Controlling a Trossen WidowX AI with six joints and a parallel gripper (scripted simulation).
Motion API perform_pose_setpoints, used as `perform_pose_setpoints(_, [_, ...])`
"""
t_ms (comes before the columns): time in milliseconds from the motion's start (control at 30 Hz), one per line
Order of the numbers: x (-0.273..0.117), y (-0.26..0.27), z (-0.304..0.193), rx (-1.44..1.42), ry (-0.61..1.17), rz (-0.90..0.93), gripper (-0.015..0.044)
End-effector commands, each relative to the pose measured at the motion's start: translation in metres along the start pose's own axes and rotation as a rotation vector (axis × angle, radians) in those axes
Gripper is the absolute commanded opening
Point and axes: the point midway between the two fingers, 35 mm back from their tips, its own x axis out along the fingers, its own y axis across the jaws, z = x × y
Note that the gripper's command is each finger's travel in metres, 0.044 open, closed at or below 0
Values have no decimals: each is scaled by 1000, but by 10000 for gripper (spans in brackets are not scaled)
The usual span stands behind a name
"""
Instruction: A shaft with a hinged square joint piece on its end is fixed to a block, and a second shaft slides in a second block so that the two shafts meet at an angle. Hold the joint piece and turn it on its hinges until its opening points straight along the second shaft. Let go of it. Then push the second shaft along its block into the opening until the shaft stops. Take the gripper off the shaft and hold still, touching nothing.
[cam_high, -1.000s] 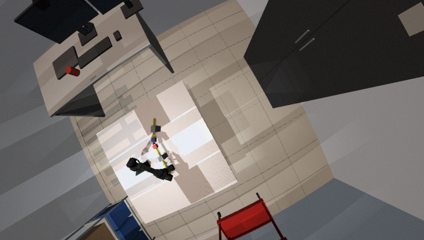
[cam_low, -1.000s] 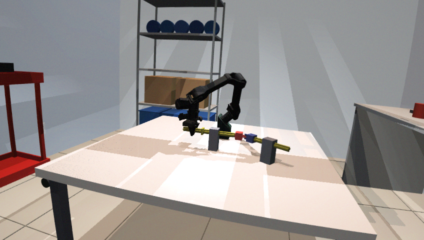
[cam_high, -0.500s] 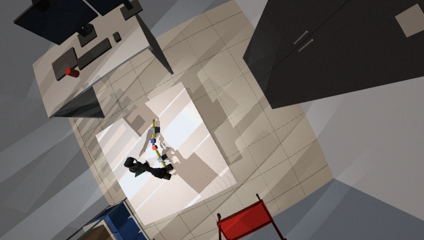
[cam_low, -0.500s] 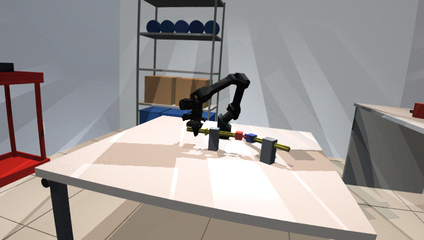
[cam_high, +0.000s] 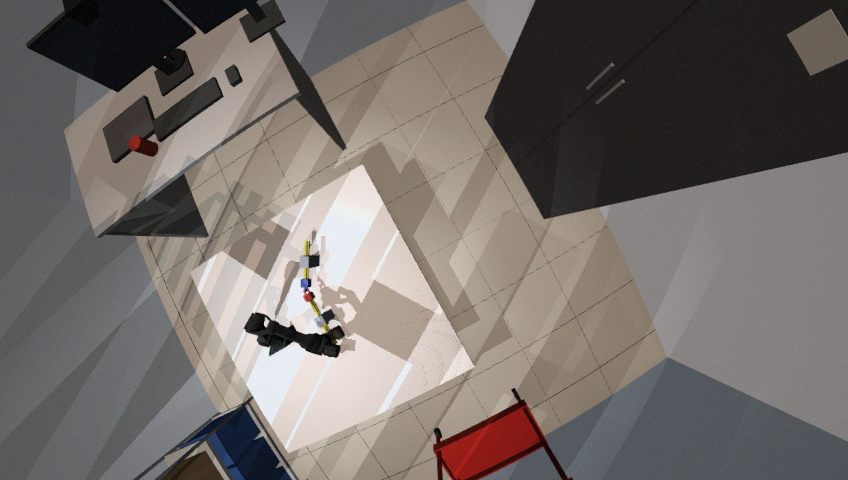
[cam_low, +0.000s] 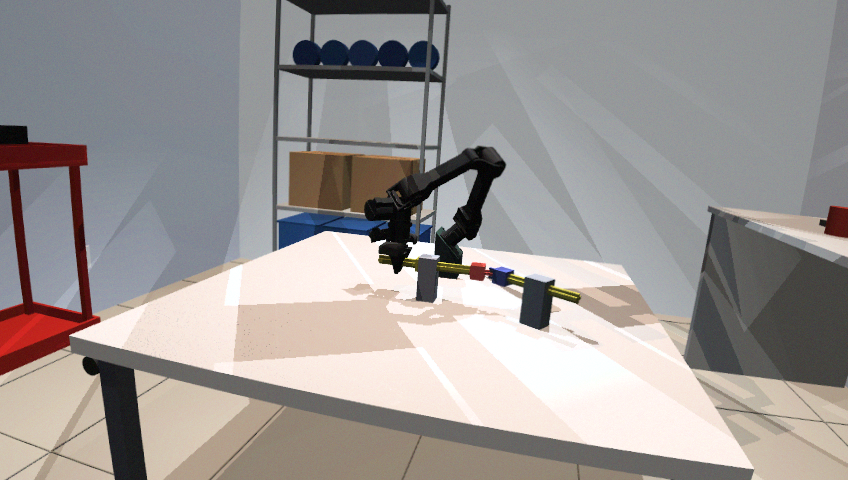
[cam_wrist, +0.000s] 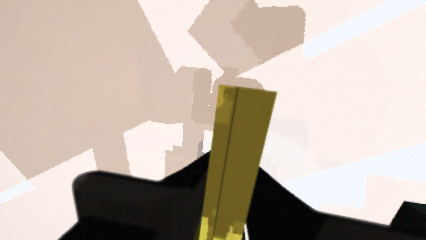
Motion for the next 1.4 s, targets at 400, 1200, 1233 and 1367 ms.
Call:
perform_pose_setpoints(400, [0,0,0,-1,1,-1,67])
perform_pose_setpoints(1200, [0,0,0,-1,1,-1,440])
perform_pose_setpoints(1233, [0,0,0,-1,1,-1,440])
perform_pose_setpoints(1367, [0,0,0,-1,1,-1,440])
